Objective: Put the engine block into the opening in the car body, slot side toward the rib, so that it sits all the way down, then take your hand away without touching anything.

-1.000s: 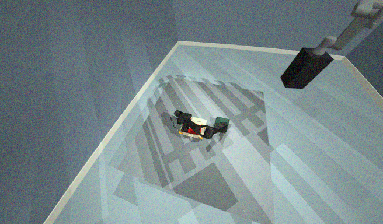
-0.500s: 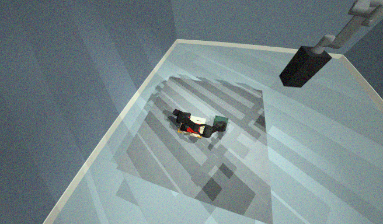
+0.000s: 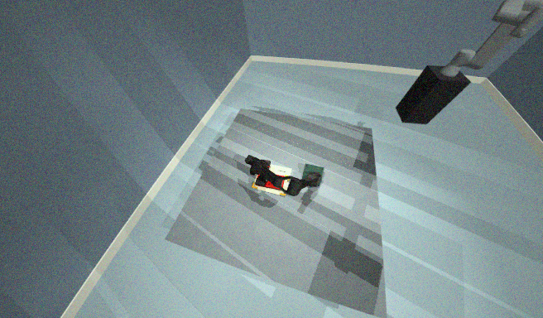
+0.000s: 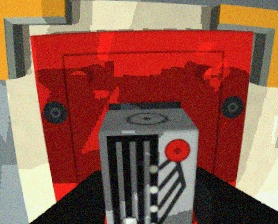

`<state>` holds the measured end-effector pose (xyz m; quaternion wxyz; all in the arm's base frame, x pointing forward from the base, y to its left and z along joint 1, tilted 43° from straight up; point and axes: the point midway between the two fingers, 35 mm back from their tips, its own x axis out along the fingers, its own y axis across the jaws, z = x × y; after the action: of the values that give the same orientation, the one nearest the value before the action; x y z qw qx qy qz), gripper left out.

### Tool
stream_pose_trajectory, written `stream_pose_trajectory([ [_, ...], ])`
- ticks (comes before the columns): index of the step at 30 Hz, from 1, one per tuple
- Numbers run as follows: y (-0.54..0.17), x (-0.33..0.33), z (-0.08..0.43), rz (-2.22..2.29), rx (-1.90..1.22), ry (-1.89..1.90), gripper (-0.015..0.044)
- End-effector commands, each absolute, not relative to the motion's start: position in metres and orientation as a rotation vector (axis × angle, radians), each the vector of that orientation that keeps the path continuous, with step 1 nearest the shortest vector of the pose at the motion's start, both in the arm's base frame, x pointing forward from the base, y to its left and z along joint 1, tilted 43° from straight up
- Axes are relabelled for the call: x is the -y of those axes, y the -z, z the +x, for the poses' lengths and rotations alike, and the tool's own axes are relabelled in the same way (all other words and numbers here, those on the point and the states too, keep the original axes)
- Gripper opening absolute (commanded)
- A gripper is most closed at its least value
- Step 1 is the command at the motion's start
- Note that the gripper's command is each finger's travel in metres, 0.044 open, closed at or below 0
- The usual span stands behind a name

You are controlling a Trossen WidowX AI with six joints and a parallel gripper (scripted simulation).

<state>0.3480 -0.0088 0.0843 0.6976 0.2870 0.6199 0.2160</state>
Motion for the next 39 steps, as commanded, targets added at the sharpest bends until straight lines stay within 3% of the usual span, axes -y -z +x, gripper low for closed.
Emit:
stream_pose_trajectory([
  [1,-0.0837,0.0078,0.3483,0.649,-1.382,-0.481,0.0160],
  [39,-0.0799,0.0045,0.3490,0.649,-1.382,-0.482,0.0160],
])
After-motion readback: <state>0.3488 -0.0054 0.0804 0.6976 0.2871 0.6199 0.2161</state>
